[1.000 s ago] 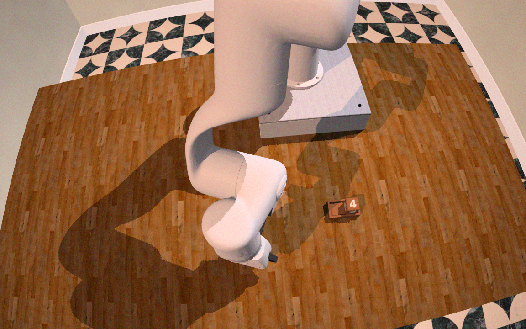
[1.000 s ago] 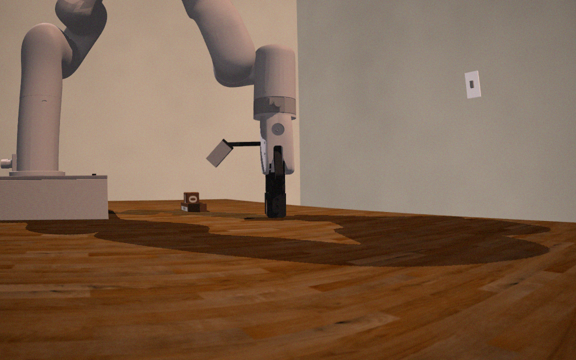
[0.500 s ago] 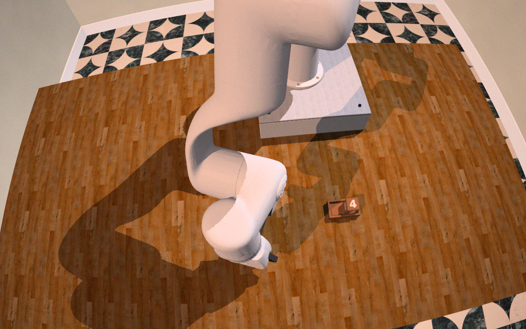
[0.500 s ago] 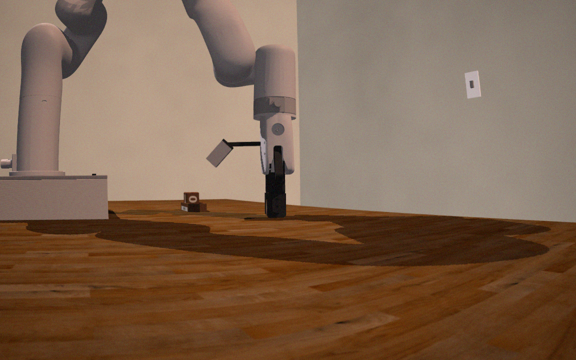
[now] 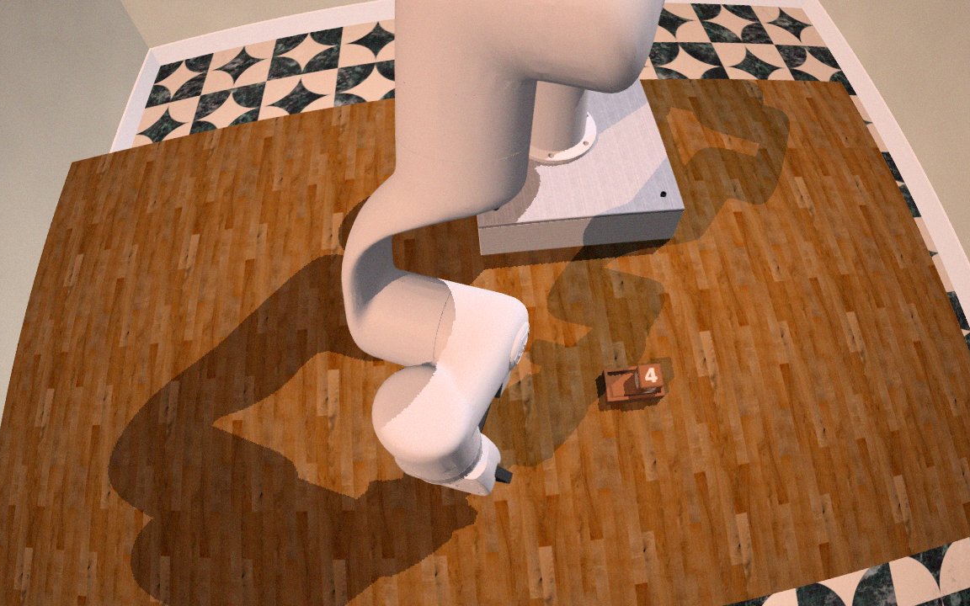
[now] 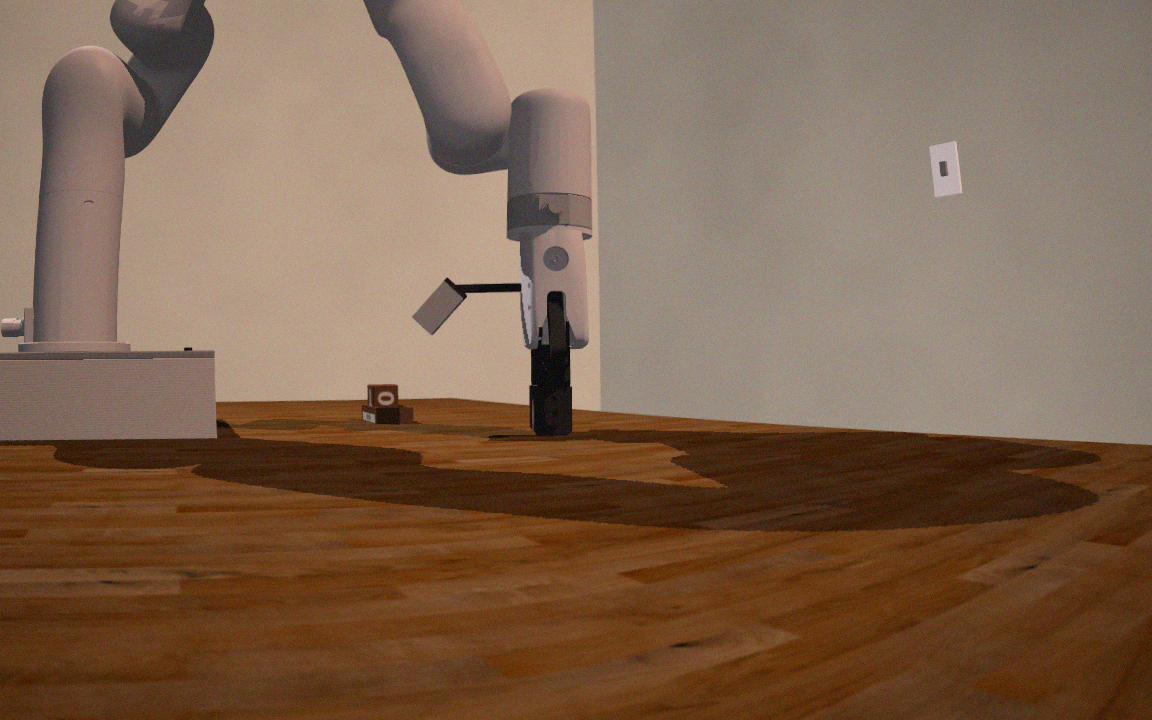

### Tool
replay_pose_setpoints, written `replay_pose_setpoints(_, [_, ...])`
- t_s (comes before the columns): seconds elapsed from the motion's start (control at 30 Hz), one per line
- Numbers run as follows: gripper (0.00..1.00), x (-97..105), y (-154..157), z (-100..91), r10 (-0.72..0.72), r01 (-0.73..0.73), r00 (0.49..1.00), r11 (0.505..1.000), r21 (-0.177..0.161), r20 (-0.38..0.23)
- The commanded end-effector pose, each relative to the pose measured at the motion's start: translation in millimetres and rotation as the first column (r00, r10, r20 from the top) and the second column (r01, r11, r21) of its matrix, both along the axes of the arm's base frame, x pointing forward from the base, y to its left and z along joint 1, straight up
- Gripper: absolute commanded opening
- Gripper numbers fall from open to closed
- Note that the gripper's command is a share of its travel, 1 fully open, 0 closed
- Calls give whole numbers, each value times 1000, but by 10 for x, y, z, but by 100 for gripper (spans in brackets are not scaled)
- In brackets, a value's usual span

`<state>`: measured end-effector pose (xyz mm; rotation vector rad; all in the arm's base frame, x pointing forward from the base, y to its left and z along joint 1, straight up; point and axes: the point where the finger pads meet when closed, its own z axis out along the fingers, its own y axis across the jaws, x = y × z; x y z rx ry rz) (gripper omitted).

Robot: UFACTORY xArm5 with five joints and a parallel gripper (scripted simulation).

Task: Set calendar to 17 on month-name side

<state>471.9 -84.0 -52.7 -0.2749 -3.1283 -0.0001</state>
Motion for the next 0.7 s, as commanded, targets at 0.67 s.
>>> replay_pose_setpoints(0.67, [47,15,-2,20,0,0,1000,1000,-1,4])
